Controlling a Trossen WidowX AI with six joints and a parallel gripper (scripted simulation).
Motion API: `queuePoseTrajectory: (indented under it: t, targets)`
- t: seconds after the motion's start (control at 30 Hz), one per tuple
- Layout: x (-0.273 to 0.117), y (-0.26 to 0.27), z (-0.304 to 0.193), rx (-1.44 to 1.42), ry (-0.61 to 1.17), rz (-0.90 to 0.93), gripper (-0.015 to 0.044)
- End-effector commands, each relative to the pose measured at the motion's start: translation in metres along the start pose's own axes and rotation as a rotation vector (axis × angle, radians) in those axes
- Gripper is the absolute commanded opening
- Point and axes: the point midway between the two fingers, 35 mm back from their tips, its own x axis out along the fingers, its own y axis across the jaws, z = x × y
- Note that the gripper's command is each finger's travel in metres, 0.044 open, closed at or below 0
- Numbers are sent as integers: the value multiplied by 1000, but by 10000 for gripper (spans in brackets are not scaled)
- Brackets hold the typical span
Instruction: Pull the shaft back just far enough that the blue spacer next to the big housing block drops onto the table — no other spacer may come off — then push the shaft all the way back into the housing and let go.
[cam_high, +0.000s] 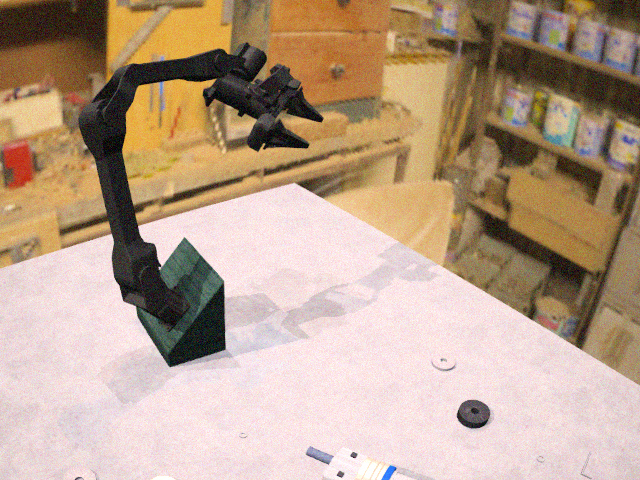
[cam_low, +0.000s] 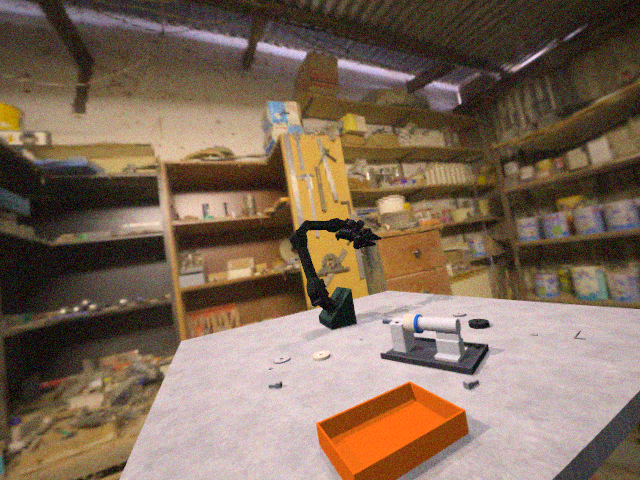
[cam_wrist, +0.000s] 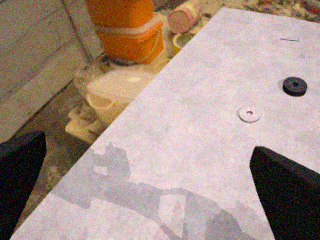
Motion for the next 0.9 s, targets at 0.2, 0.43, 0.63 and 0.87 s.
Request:
queuePoseTrajectory:
  t: [0.2, 0.43, 0.63, 0.87]
  targets:
    - [105, -123, 80, -19, 224, -286, 440]
    - [149, -207, 98, -11, 382, -401, 440]
    - [184, -294, 98, 43, 551, -464, 440]
    - [203, -394, 82, 42, 766, -492, 440]
